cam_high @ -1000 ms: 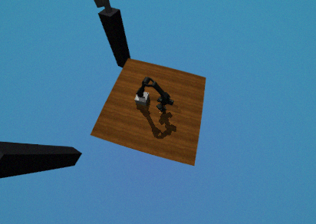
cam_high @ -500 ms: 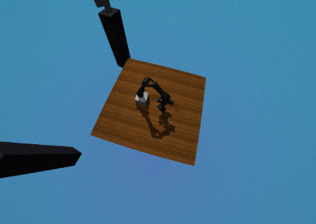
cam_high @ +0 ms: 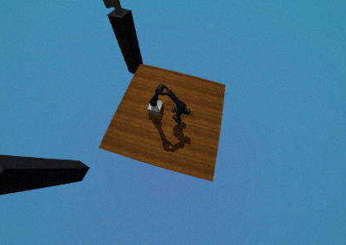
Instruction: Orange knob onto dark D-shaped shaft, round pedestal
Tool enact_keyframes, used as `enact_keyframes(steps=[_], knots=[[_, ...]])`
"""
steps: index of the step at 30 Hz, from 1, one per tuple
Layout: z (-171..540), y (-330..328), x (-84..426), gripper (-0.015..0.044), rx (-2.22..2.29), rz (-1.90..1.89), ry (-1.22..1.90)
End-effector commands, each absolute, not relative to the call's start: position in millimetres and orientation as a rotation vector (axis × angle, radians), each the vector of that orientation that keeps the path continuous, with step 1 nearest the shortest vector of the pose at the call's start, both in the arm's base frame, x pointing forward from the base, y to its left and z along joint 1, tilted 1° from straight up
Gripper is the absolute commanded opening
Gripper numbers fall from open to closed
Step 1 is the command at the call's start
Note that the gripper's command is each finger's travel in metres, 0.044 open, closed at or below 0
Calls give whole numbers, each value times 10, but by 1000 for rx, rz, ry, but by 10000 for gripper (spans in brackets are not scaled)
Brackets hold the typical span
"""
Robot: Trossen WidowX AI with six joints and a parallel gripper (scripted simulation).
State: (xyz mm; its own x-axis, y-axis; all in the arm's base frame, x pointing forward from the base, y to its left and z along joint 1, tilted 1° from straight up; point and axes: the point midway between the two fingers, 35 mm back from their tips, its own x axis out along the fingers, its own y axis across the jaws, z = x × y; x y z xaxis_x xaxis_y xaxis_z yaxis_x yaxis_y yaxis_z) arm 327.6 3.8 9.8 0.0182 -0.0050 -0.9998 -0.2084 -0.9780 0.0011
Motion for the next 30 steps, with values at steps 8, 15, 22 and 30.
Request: enact_keyframes(steps=[8,15,22,30], knots=[[87,31,3267,0,-2137,2093,224],[83,31,3271,0,-2137,2093,224],[135,33,3283,0,-2132,2088,233],[132,34,3295,0,-1907,1865,574]])
